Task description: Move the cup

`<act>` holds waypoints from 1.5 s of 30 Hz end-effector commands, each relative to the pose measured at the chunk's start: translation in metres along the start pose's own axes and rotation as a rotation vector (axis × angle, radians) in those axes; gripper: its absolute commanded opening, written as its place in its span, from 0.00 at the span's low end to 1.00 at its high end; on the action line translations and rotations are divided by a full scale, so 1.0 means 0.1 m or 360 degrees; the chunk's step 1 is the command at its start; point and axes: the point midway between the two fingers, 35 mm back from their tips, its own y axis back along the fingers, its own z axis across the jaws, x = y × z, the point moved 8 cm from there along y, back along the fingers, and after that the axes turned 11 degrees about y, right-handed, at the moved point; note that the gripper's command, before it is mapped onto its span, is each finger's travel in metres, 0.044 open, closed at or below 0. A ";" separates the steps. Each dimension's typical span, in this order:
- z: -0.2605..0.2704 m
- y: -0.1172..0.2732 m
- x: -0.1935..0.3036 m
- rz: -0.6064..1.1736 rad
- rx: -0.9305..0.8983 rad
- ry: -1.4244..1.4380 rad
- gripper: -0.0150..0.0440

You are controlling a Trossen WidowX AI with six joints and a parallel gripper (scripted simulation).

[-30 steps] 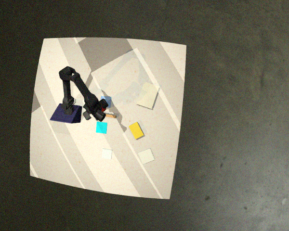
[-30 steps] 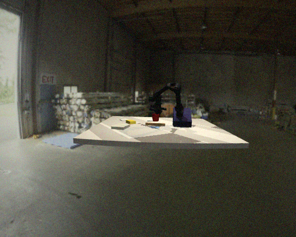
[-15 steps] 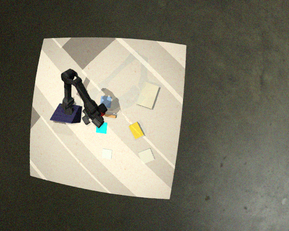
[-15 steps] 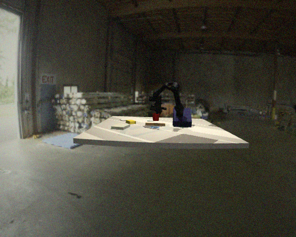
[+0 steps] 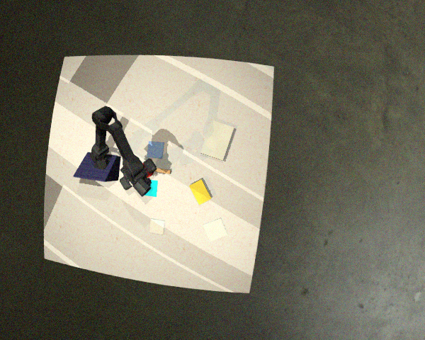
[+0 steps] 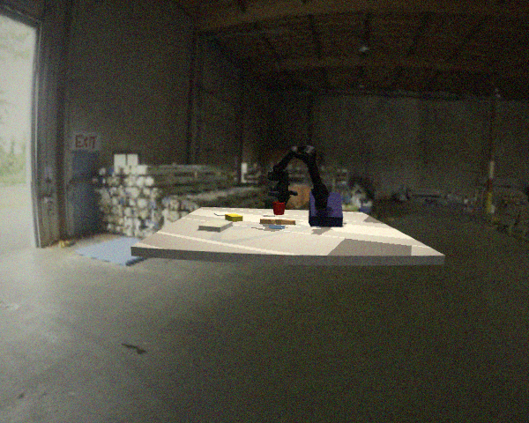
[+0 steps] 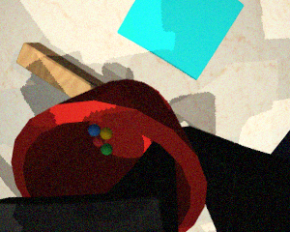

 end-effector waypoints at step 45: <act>-0.72 -0.02 -0.51 -0.0007 0.0011 0.0008 0.25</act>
